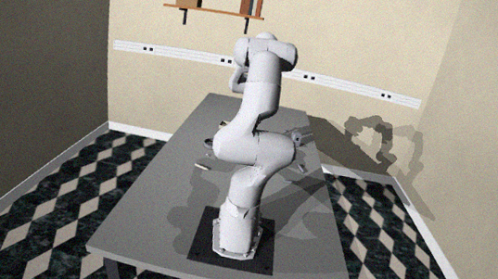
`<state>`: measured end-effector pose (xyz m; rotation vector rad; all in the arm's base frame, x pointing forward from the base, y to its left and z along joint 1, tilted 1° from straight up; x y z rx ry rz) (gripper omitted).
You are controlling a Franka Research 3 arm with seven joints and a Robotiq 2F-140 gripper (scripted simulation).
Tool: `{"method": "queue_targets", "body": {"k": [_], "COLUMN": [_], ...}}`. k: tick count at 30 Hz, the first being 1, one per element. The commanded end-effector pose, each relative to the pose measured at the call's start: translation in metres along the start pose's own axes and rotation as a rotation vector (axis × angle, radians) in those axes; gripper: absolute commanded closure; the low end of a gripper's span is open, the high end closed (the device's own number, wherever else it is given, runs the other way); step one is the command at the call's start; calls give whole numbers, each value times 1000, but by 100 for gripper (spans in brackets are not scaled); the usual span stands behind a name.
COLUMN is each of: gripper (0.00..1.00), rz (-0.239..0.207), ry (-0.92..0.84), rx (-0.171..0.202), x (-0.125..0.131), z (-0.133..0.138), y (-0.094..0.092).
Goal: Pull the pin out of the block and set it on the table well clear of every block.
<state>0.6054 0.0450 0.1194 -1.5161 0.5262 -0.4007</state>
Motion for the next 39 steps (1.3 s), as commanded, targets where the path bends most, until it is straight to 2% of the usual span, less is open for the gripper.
{"method": "queue_targets", "body": {"k": [1,33,39], "gripper": [90,90,90], "rz": [6,10,22], "ry": [-7,-7,-8], "rx": [0,-1,-3], "x": [-1,0,1], "z": [0,0,1], "y": [0,0,-1]}}
Point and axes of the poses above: the point where the finger pads meet when closed, its own y axis out along the fingers, its own z axis across the jaws, x = y × z, the point moved 6 cm from there along -y, back along the fingers, and after that the axes turned 13 degrees about y, right-handed, at the moved point
